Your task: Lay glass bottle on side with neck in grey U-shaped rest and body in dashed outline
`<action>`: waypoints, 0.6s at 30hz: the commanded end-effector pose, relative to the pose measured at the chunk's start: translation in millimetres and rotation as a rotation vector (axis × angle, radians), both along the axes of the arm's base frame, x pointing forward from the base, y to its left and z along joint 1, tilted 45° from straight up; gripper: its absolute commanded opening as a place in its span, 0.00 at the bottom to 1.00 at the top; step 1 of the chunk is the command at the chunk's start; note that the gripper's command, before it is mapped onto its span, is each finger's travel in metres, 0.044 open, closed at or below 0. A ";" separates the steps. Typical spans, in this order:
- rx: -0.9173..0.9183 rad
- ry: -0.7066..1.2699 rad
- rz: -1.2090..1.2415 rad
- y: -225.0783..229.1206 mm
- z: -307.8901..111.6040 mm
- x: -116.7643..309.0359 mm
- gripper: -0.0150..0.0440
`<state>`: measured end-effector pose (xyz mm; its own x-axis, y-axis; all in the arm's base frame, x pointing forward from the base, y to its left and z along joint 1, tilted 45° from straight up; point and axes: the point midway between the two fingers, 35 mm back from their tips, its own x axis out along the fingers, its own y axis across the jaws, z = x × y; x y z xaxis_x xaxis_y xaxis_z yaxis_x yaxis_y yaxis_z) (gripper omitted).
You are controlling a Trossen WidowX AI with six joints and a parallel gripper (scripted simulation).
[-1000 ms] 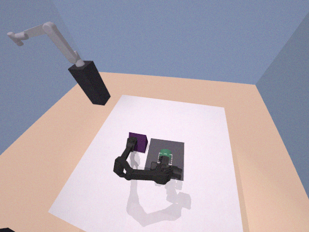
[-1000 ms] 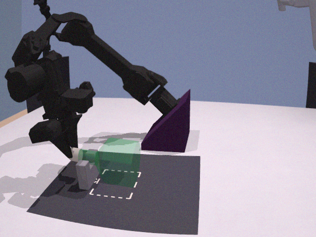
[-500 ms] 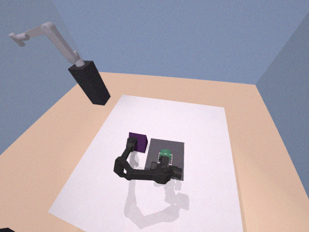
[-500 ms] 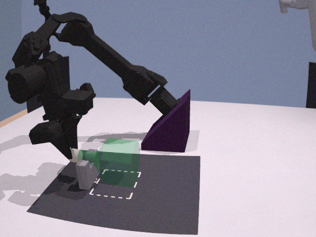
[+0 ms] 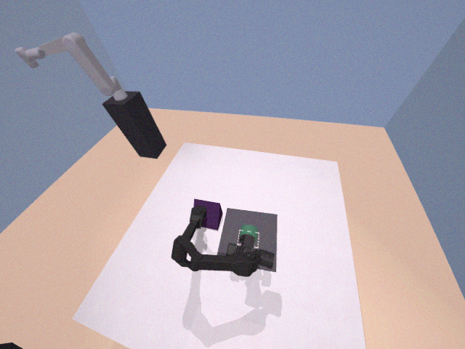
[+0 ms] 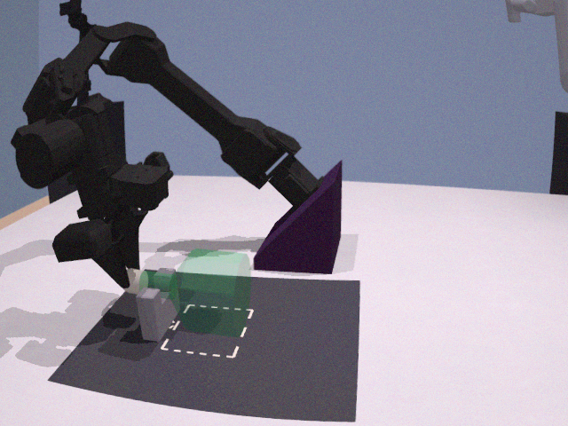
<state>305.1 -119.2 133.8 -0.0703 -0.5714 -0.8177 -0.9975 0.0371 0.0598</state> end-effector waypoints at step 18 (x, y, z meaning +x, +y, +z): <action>0.000 0.000 0.000 0.0 0.0 0.0 0.72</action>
